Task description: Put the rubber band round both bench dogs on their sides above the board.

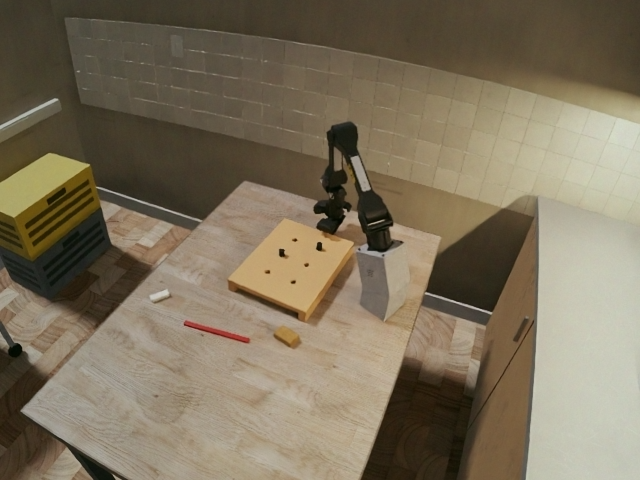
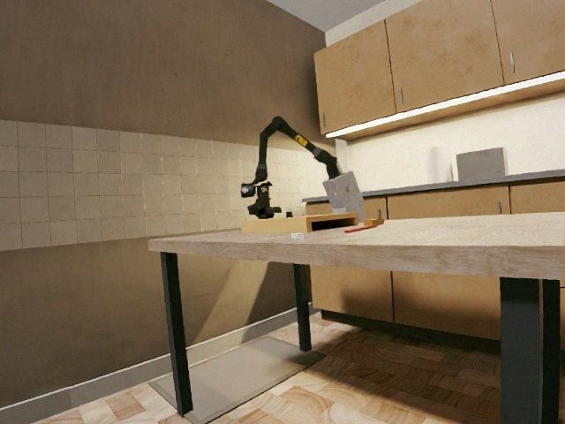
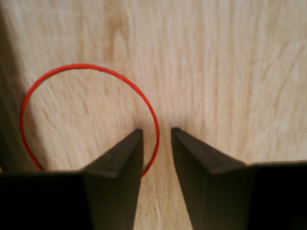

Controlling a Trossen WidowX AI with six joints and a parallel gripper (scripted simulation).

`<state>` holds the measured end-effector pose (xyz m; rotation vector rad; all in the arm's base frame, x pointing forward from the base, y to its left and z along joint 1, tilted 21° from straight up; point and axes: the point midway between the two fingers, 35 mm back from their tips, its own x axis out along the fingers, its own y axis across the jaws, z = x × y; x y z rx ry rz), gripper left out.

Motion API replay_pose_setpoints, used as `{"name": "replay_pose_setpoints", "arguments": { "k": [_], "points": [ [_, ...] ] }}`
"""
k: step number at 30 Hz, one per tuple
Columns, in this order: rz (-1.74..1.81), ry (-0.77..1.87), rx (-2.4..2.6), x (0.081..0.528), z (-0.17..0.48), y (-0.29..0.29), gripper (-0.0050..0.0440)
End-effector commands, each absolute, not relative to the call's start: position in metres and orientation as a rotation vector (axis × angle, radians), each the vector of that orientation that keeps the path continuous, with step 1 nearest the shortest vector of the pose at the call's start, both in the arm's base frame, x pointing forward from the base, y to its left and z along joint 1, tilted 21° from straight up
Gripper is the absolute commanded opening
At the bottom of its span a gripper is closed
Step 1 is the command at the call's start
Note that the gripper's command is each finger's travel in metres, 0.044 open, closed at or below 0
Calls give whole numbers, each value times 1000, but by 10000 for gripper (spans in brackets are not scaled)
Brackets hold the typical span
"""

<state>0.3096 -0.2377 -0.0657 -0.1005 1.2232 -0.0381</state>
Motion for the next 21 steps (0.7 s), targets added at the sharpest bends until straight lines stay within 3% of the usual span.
{"name": "replay_pose_setpoints", "arguments": {
  "k": [1,21],
  "points": [
    [-47,1209,-115,317,-65,-242,80],
    [-46,1211,-115,319,-71,-242,80]
  ]
}}
